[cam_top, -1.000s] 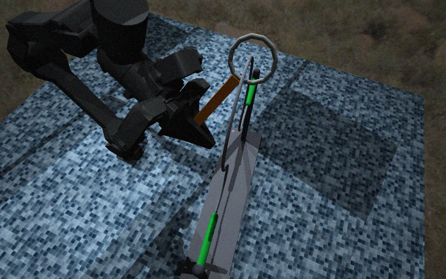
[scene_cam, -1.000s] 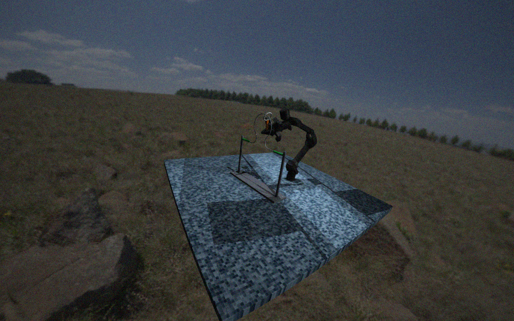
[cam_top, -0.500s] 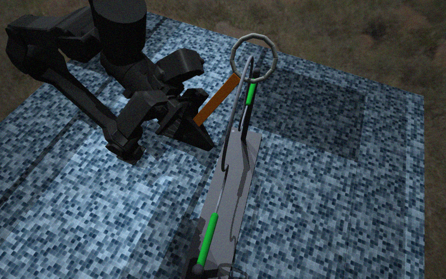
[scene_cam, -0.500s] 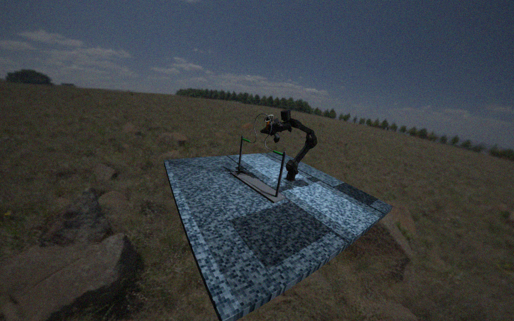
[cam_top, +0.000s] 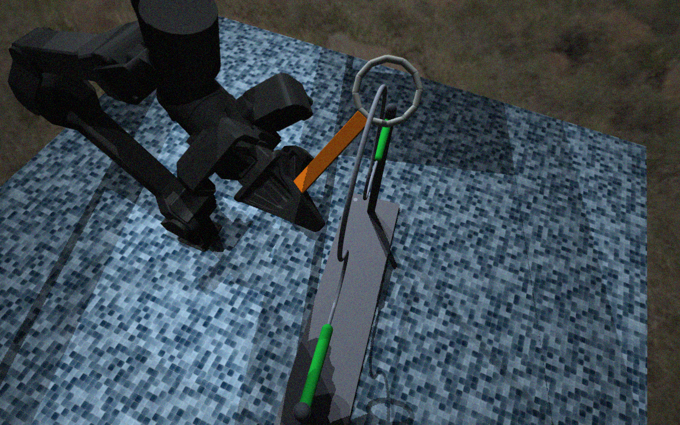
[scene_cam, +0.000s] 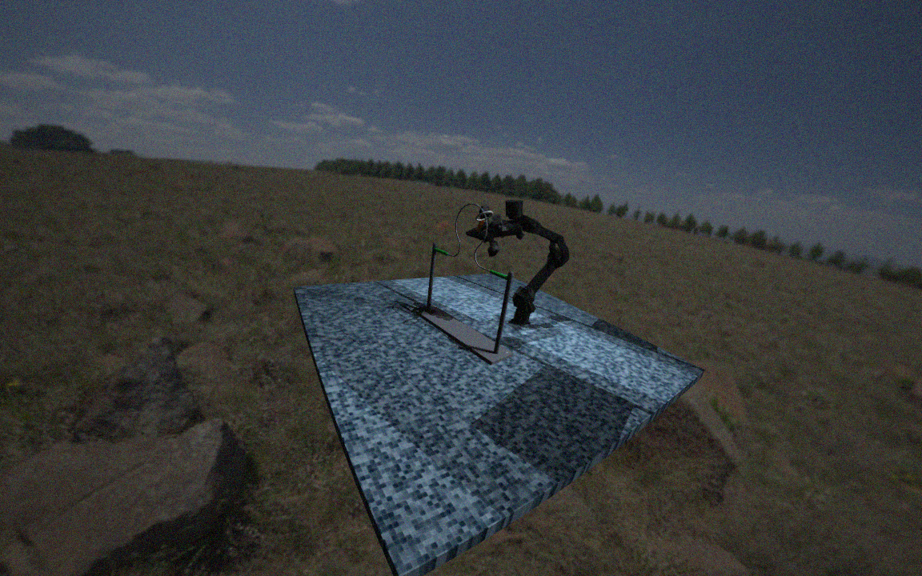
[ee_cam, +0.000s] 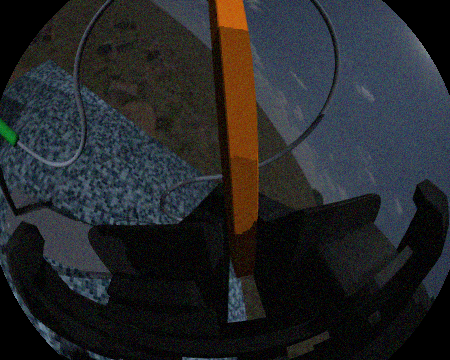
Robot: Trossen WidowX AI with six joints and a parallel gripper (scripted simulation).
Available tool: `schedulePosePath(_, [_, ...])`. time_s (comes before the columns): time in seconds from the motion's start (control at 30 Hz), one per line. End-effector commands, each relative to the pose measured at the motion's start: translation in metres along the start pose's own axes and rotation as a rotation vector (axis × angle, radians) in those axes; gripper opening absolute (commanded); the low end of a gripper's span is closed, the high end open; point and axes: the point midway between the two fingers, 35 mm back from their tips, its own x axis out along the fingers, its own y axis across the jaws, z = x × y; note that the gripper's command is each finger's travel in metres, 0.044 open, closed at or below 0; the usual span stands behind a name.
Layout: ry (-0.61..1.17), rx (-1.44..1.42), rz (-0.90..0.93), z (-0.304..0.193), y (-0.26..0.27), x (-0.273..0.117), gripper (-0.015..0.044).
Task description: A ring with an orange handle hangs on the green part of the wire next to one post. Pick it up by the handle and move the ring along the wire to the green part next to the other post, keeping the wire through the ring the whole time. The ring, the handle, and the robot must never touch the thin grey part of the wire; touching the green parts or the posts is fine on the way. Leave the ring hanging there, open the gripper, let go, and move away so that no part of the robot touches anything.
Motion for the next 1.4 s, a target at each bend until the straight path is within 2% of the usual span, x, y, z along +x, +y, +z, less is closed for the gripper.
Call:
schedulePosePath(0.0, [-0.008, -0.05, -0.039, 0.0, -0.004, -0.002, -0.015])
schedulePosePath(1.37, [-0.065, -0.503, -0.299, 0.006, -0.024, -0.003, -0.015])
